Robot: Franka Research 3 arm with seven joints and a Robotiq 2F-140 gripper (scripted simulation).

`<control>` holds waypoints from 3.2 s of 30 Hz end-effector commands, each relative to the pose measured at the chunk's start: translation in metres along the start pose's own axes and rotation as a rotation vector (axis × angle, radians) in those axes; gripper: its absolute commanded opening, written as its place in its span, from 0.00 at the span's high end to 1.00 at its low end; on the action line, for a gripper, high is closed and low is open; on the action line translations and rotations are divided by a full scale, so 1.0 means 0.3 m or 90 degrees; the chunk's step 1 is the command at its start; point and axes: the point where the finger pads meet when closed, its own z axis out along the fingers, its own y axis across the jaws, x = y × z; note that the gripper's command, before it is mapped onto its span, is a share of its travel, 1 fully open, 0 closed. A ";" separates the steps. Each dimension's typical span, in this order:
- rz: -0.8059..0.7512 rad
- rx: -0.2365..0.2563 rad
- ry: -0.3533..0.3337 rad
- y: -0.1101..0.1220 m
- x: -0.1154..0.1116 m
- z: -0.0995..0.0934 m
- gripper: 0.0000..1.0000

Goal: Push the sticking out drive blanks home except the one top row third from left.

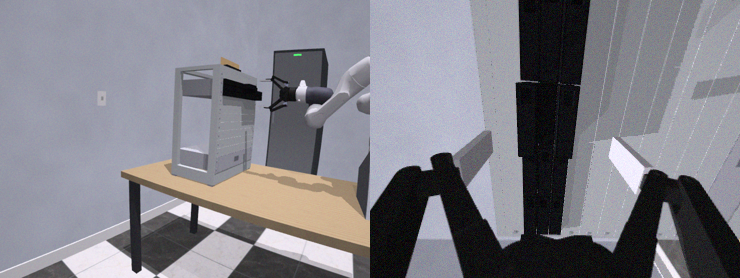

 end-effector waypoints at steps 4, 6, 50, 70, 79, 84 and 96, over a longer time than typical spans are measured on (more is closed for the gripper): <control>-0.001 0.000 0.002 0.000 0.003 0.003 0.00; -0.001 0.000 0.002 0.000 0.003 0.003 0.00; -0.001 0.000 0.002 0.000 0.003 0.003 1.00; -0.001 0.000 0.002 0.066 0.036 -0.081 1.00; -0.001 0.000 0.002 0.066 0.037 -0.017 1.00; -0.001 0.000 0.002 0.066 0.037 0.049 1.00; -0.001 0.000 0.002 0.066 0.037 0.050 1.00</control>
